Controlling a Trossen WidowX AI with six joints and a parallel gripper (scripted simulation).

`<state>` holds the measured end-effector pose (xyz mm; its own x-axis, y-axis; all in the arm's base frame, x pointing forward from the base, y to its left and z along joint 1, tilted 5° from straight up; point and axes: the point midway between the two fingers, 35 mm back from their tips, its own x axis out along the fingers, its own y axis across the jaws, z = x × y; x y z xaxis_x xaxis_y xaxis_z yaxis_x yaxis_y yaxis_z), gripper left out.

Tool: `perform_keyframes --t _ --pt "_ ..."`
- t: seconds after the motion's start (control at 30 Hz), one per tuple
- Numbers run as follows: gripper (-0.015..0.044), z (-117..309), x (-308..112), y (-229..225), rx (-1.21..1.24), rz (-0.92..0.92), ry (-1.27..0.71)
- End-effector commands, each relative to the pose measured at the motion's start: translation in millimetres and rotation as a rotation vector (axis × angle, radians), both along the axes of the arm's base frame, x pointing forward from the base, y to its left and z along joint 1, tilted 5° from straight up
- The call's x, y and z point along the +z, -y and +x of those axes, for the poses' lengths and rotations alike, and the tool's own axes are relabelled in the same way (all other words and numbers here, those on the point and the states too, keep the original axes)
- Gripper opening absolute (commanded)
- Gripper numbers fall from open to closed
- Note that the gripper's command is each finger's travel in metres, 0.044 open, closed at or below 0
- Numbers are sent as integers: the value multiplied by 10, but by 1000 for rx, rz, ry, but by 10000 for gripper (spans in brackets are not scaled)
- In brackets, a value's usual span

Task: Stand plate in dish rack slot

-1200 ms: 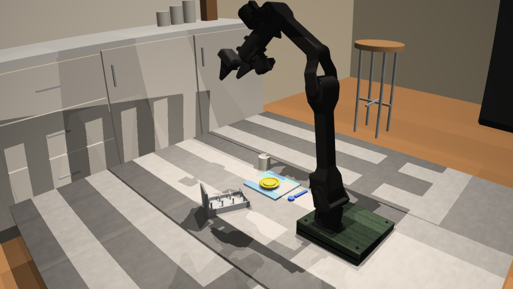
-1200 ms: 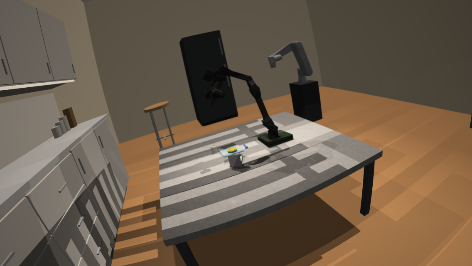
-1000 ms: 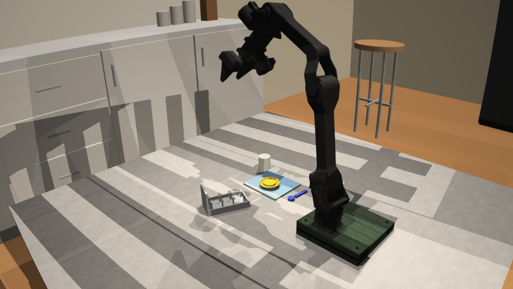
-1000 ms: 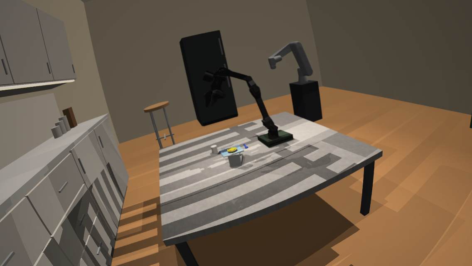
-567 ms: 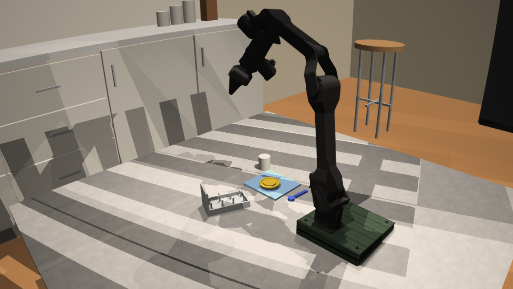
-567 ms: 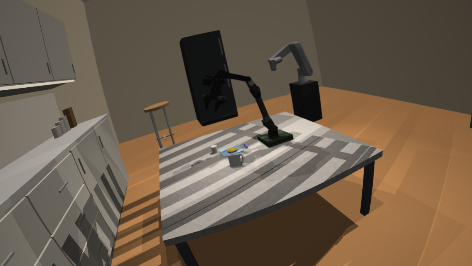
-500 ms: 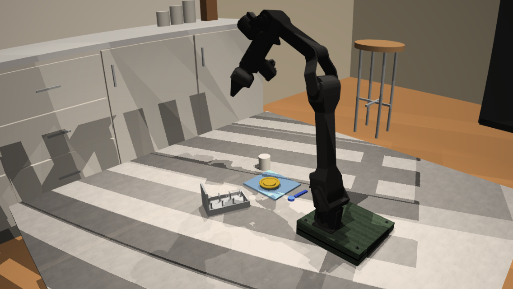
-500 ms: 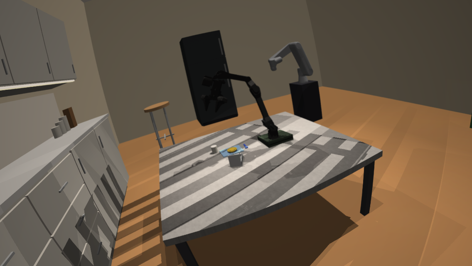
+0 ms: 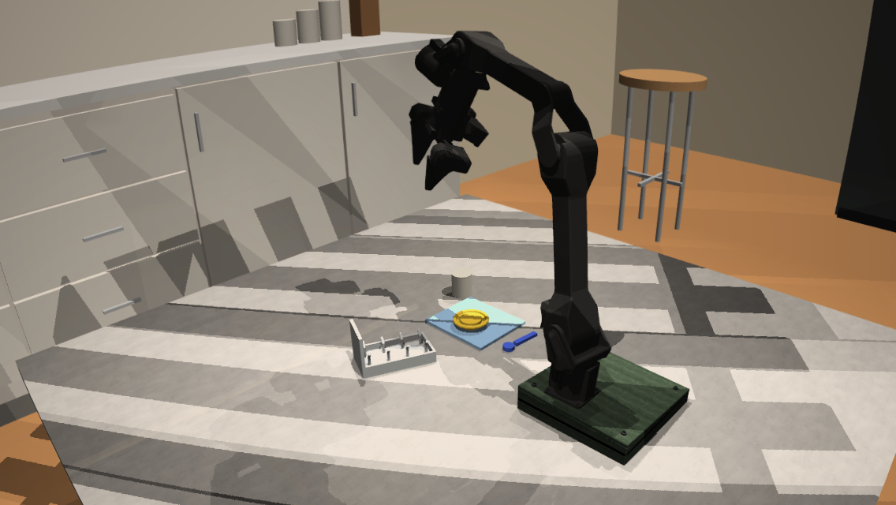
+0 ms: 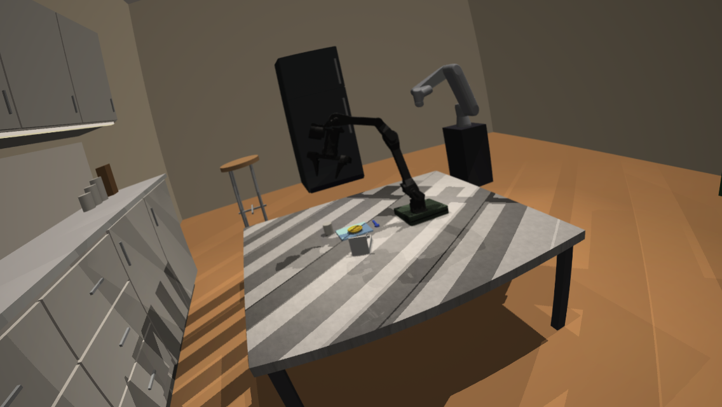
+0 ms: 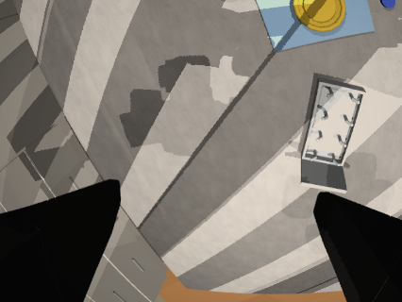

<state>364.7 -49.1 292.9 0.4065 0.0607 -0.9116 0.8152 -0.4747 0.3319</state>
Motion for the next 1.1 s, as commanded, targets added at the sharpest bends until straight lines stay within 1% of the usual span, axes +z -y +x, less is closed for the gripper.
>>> perform_keyframes --t 0.0,0.53,1.07 --pt "400 -50 -80 49 141 -81 -19" --pt "400 -212 -404 196 627 -294 -115" --pt "400 -414 -714 327 1145 -436 -213"
